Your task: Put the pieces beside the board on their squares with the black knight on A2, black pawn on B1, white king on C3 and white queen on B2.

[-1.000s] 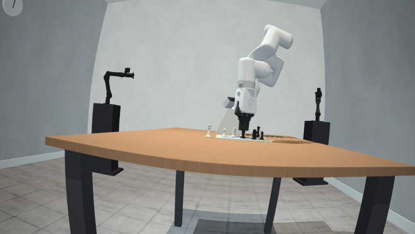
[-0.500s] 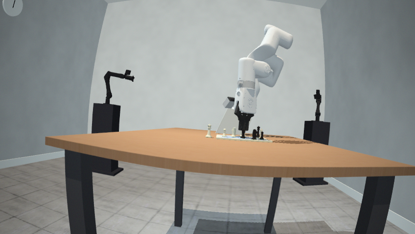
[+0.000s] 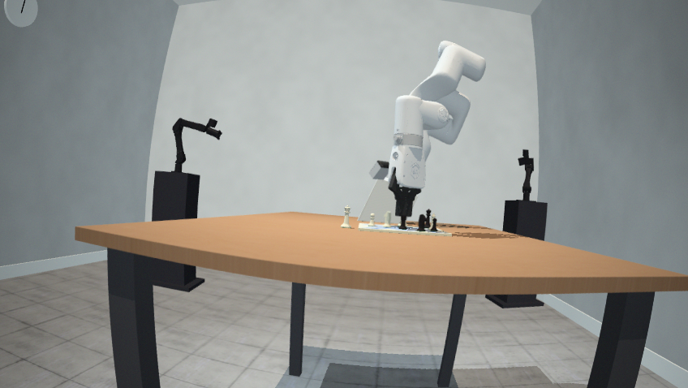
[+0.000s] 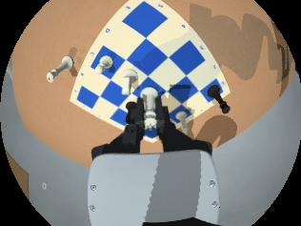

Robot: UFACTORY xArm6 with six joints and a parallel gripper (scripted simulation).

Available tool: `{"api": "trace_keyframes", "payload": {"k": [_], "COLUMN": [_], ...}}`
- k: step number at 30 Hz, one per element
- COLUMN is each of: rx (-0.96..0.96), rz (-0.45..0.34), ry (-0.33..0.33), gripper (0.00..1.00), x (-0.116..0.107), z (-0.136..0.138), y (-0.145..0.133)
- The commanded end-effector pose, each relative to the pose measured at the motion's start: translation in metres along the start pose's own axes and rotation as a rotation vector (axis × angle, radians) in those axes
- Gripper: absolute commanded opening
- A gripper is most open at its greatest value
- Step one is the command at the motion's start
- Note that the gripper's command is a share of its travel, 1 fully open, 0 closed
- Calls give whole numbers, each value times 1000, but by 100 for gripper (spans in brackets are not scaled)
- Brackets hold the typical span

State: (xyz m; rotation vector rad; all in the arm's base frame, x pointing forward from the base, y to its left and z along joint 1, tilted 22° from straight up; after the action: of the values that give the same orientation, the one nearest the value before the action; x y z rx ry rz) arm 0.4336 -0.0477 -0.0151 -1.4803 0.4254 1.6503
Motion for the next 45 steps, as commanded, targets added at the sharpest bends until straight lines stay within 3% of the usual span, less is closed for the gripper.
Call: {"api": "trace_keyframes", "payload": {"k": [1, 45], "rx": [-1, -1], "rz": [-2, -2], "ry": [3, 3], "gripper": [0, 0], "x": [-1, 3], "z": [-1, -1], "y": [-1, -1]}}
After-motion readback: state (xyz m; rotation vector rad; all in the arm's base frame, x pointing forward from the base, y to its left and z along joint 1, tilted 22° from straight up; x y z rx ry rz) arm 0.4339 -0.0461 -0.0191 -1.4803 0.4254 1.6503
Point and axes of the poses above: the point where the finger pads meet when closed, its own x axis out along the fingers, its own z axis across the jaws, y = z × x, the point moved 4 cm from there along -x, back along the fingers, and after that the axes turned 1 degree about x, right-handed, at the moved point
